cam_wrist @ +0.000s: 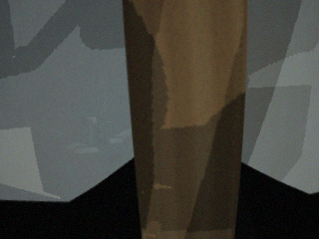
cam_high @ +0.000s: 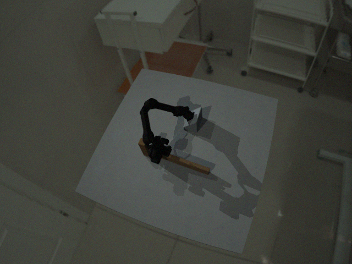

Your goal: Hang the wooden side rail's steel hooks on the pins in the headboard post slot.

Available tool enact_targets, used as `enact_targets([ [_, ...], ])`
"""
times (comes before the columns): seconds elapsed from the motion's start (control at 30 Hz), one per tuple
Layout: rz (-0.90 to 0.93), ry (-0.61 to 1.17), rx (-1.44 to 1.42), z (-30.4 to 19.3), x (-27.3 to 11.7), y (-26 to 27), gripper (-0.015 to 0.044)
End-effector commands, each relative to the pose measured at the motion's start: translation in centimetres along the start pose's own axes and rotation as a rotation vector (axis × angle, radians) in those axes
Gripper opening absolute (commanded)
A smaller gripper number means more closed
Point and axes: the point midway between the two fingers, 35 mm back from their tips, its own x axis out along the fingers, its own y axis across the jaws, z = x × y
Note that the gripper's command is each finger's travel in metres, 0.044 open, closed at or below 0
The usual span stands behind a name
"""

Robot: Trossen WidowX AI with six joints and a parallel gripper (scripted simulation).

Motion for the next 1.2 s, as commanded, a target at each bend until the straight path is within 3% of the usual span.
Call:
enact_targets([
  [0.0, -0.009, 0.0, -0.002, -0.12, -0.3, -0.18, 0.0],
  [1.17, -0.009, 0.0, -0.002, -0.5, -0.32, -0.19, 0.0],
])
